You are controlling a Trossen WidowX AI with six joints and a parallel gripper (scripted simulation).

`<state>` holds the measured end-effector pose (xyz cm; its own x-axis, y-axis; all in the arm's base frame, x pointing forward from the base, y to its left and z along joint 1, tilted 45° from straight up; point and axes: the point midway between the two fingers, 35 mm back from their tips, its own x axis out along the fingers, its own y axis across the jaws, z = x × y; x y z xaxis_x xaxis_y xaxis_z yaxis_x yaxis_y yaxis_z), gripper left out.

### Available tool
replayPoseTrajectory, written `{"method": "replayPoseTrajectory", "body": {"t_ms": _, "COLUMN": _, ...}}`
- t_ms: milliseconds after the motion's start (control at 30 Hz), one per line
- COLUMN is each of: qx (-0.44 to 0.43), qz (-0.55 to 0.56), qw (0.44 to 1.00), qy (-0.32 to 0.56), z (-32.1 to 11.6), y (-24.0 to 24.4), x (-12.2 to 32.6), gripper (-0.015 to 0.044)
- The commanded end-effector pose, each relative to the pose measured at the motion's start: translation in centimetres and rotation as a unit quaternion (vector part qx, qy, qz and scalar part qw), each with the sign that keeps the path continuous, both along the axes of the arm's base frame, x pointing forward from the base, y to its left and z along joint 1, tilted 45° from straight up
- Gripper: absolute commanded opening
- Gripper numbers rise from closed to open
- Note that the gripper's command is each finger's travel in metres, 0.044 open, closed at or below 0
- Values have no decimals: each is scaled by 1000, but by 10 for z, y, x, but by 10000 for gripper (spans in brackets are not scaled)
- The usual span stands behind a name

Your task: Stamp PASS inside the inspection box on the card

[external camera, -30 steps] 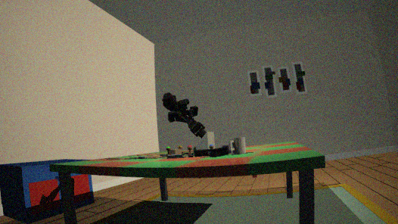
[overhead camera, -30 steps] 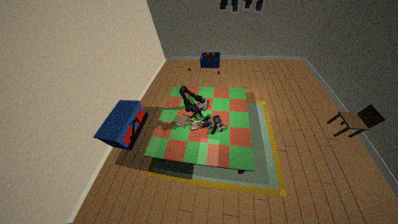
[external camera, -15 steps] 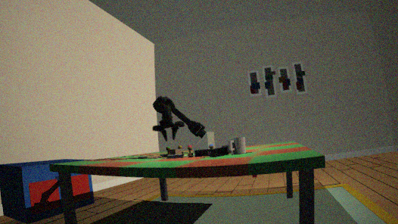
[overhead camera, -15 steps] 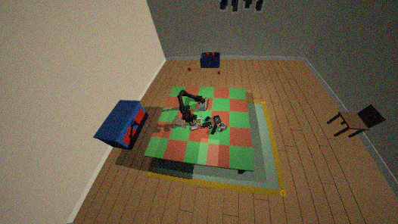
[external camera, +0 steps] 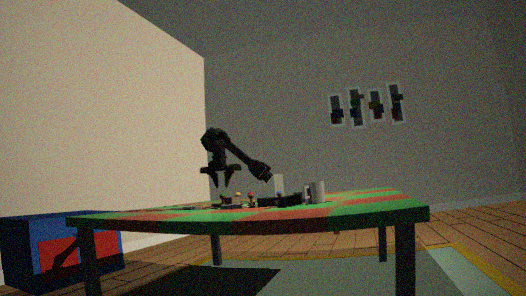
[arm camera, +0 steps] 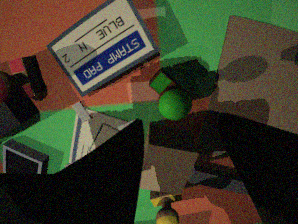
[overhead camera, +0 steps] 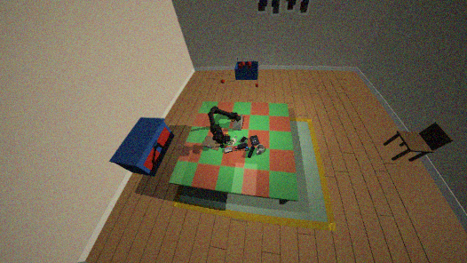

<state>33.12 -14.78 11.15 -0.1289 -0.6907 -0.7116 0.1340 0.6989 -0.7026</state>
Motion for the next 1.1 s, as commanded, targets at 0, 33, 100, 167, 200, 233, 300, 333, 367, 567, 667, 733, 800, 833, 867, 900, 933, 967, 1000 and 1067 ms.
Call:
{"method": "replayPoseTrajectory", "body": {"t_ms": 0, "qx": -2, "qz": -1, "qw": 1000, "qy": 3, "z": -5, "y": -5, "x": -2, "gripper": 214}}
{"method": "replayPoseTrajectory", "body": {"t_ms": 33, "qx": -2, "qz": -1, "qw": 1000, "qy": 3, "z": -6, "y": -6, "x": -2, "gripper": 214}}
{"method": "replayPoseTrajectory", "body": {"t_ms": 100, "qx": -2, "qz": -1, "qw": 1000, "qy": 3, "z": -8, "y": -9, "x": -2, "gripper": 214}}
{"method": "replayPoseTrajectory", "body": {"t_ms": 167, "qx": -2, "qz": -1, "qw": 1000, "qy": 3, "z": -11, "y": -11, "x": -2, "gripper": 214}}
{"method": "replayPoseTrajectory", "body": {"t_ms": 200, "qx": -2, "qz": -1, "qw": 1000, "qy": 3, "z": -12, "y": -12, "x": -2, "gripper": 214}}
{"method": "replayPoseTrajectory", "body": {"t_ms": 233, "qx": -2, "qz": -1, "qw": 1000, "qy": 3, "z": -13, "y": -13, "x": -2, "gripper": 214}}
{"method": "replayPoseTrajectory", "body": {"t_ms": 300, "qx": -2, "qz": -1, "qw": 1000, "qy": 3, "z": -15, "y": -16, "x": -3, "gripper": 214}}
{"method": "replayPoseTrajectory", "body": {"t_ms": 333, "qx": -2, "qz": -1, "qw": 1000, "qy": 3, "z": -17, "y": -17, "x": -3, "gripper": 214}}
{"method": "replayPoseTrajectory", "body": {"t_ms": 367, "qx": -2, "qz": -1, "qw": 1000, "qy": 3, "z": -18, "y": -18, "x": -3, "gripper": 214}}
{"method": "replayPoseTrajectory", "body": {"t_ms": 567, "qx": -2, "qz": -1, "qw": 1000, "qy": 3, "z": -25, "y": -25, "x": -4, "gripper": 214}}
{"method": "replayPoseTrajectory", "body": {"t_ms": 667, "qx": -2, "qz": -1, "qw": 1000, "qy": 3, "z": -28, "y": -28, "x": -5, "gripper": 214}}
{"method": "replayPoseTrajectory", "body": {"t_ms": 733, "qx": -2, "qz": -1, "qw": 1000, "qy": 3, "z": -30, "y": -30, "x": -6, "gripper": 214}}
{"method": "replayPoseTrajectory", "body": {"t_ms": 800, "qx": -2, "qz": -1, "qw": 1000, "qy": 3, "z": -32, "y": -32, "x": -6, "gripper": 214}}
{"method": "replayPoseTrajectory", "body": {"t_ms": 833, "qx": -2, "qz": -1, "qw": 1000, "qy": 3, "z": -33, "y": -34, "x": -7, "gripper": 214}}
{"method": "replayPoseTrajectory", "body": {"t_ms": 867, "qx": -3, "qz": -1, "qw": 1000, "qy": 3, "z": -35, "y": -35, "x": -7, "gripper": 214}}
{"method": "replayPoseTrajectory", "body": {"t_ms": 900, "qx": -3, "qz": -1, "qw": 1000, "qy": 3, "z": -36, "y": -36, "x": -7, "gripper": 214}}
{"method": "replayPoseTrajectory", "body": {"t_ms": 933, "qx": -3, "qz": -1, "qw": 1000, "qy": 3, "z": -37, "y": -37, "x": -8, "gripper": 214}}
{"method": "replayPoseTrajectory", "body": {"t_ms": 967, "qx": -3, "qz": -1, "qw": 1000, "qy": 3, "z": -38, "y": -38, "x": -8, "gripper": 214}}
{"method": "replayPoseTrajectory", "body": {"t_ms": 1000, "qx": -3, "qz": -1, "qw": 1000, "qy": 3, "z": -39, "y": -39, "x": -8, "gripper": 214}}
{"method": "replayPoseTrajectory", "body": {"t_ms": 1067, "qx": -3, "qz": -1, "qw": 1000, "qy": 3, "z": -41, "y": -41, "x": -9, "gripper": 214}}
